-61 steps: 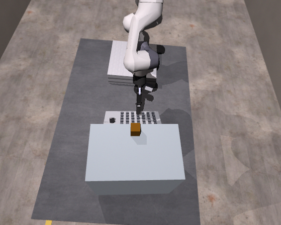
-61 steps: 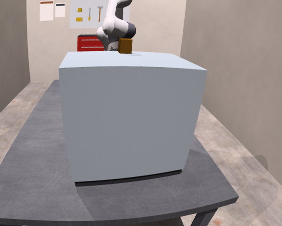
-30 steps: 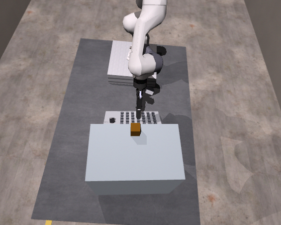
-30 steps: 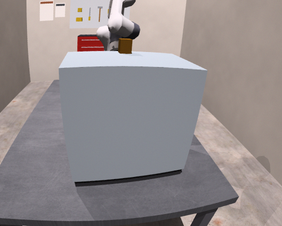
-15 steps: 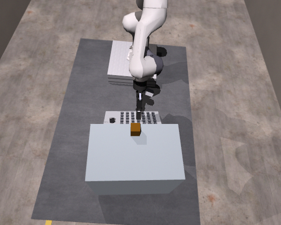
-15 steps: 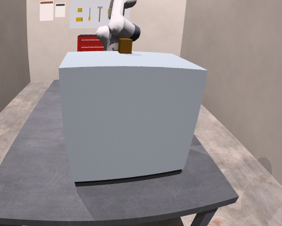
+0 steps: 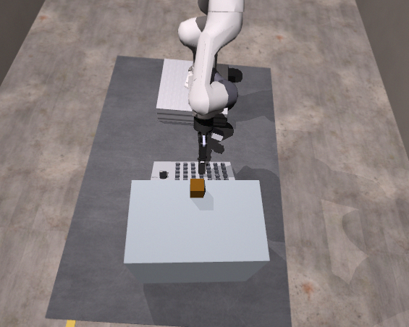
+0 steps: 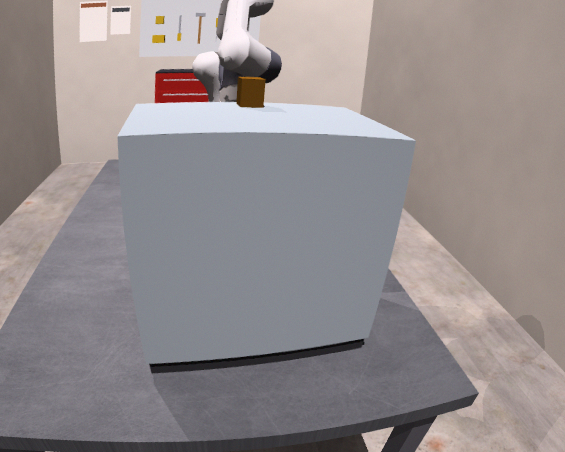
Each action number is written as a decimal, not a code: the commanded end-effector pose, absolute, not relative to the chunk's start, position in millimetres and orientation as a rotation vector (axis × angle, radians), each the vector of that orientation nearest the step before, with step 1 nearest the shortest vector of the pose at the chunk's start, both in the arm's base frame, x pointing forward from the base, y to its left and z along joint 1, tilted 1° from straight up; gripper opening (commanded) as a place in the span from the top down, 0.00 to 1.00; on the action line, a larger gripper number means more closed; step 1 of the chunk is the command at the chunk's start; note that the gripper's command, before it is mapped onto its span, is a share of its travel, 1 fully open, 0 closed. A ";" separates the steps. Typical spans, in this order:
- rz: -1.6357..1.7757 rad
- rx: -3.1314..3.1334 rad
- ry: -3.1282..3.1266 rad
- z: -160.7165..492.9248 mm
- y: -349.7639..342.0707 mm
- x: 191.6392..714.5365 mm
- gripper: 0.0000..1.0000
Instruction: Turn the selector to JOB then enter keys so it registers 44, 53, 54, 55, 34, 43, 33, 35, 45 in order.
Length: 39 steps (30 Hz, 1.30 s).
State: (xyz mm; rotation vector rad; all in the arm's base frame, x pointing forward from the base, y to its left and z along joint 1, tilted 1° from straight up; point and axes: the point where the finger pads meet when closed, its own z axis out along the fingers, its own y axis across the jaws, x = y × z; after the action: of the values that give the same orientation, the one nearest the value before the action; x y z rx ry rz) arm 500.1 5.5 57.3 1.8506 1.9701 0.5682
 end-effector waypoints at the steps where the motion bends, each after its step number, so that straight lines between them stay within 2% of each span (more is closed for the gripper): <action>1: 0.576 1.865 1.961 57.8 5.6 501.5 0.90; 39: 0.576 1.865 1.961 48.9 6.0 507.0 0.90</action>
State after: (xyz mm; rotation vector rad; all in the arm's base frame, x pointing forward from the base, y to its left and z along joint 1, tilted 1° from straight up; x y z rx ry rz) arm 504.9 5.3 49.0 1.8604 1.9682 0.5678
